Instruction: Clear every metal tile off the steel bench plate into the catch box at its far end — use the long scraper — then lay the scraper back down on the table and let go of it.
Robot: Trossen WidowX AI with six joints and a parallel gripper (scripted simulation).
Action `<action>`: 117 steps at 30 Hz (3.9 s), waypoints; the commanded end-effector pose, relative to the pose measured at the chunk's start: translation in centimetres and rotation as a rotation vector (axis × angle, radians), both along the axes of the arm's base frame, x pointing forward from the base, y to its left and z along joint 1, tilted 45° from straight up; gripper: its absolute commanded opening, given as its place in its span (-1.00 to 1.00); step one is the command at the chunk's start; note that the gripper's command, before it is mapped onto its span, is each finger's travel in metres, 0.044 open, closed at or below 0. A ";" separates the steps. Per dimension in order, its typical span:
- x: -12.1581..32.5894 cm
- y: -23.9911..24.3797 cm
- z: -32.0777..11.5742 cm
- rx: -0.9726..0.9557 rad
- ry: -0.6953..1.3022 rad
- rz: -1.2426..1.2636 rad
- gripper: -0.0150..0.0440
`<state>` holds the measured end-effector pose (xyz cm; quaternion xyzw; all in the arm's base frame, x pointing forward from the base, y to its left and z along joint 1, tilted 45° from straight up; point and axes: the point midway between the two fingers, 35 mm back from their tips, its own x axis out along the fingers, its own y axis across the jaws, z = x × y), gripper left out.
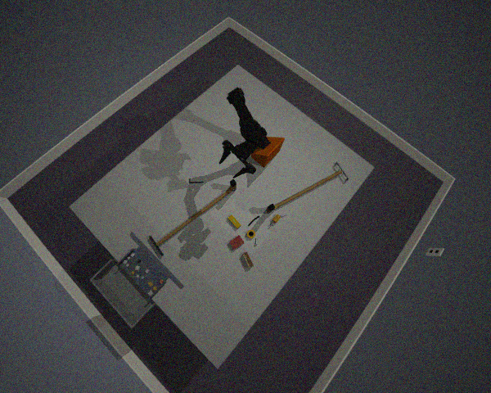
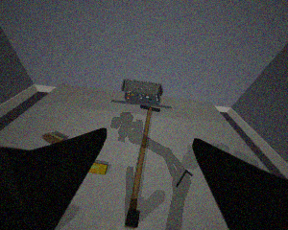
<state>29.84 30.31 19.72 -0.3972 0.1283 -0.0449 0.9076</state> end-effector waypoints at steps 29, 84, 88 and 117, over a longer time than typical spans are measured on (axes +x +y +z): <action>11.1 -3.3 -4.3 -0.024 0.194 -0.214 1.00; 22.8 -21.2 -15.1 0.074 0.585 -0.711 1.00; 22.9 -22.5 -15.8 0.086 0.609 -0.744 1.00; 18.1 -17.5 -14.6 0.070 0.548 -0.693 1.00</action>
